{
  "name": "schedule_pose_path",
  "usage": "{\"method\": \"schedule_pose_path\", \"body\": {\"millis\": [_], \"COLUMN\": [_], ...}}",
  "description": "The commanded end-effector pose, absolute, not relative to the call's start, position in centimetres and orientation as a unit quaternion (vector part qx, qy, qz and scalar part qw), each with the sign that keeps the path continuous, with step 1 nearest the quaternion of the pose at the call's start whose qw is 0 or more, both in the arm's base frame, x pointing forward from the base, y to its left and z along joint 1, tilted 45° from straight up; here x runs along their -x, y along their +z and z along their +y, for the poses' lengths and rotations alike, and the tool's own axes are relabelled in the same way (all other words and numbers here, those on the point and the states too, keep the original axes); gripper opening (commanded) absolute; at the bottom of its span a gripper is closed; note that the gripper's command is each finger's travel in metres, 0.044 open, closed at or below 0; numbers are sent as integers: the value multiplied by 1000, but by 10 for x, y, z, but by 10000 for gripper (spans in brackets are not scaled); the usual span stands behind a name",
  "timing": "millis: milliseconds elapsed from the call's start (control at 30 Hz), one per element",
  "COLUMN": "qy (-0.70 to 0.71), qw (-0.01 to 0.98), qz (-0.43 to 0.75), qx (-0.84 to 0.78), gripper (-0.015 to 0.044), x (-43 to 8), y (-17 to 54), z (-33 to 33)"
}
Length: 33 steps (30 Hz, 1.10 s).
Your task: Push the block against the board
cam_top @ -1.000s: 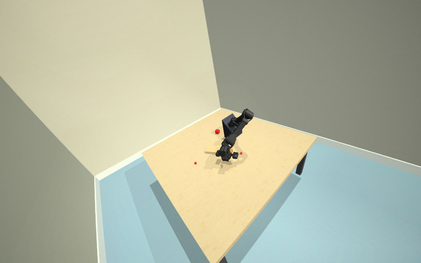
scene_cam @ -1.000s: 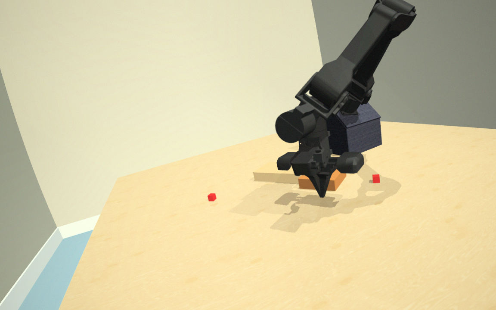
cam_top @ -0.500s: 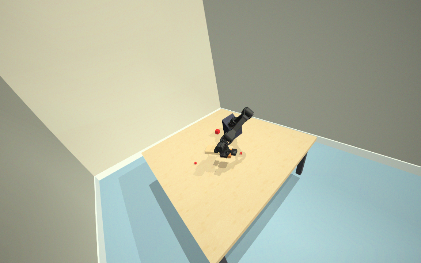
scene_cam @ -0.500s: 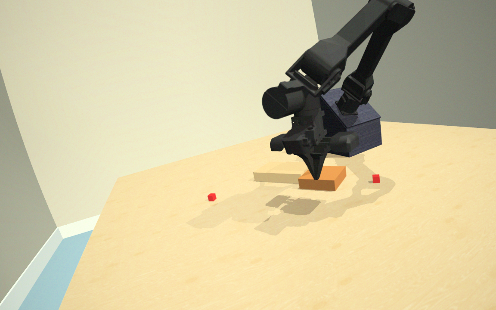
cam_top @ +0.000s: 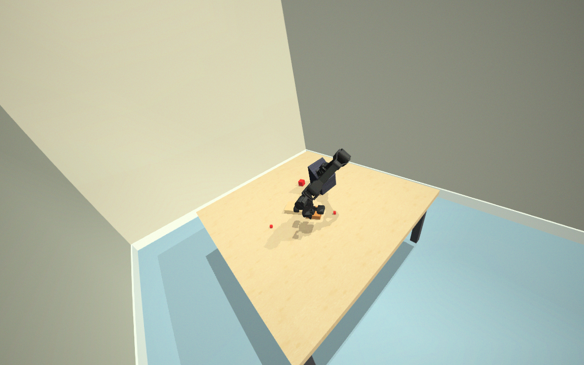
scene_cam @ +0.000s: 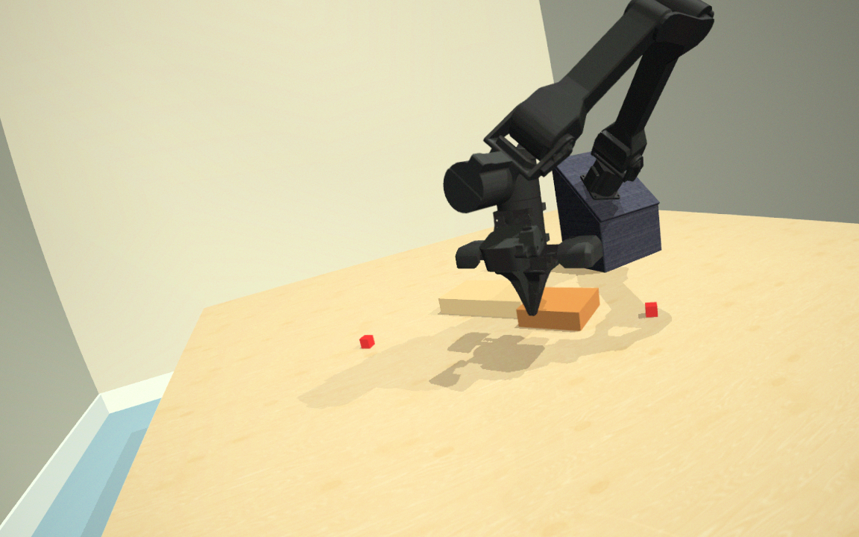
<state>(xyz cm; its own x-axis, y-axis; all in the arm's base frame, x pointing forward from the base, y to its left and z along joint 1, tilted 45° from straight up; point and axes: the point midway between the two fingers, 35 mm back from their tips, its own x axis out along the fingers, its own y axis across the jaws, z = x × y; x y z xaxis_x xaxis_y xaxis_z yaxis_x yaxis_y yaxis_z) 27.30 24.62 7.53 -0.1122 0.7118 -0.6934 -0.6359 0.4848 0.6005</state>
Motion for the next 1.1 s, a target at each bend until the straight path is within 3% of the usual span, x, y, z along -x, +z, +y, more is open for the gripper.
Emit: {"method": "schedule_pose_path", "body": {"millis": [0, 1067], "qy": [507, 506], "qw": [654, 653], "qz": [561, 562], "qx": [-34, -33], "gripper": [0, 0], "x": [-259, -227], "y": [50, 33], "z": [265, 242]}}
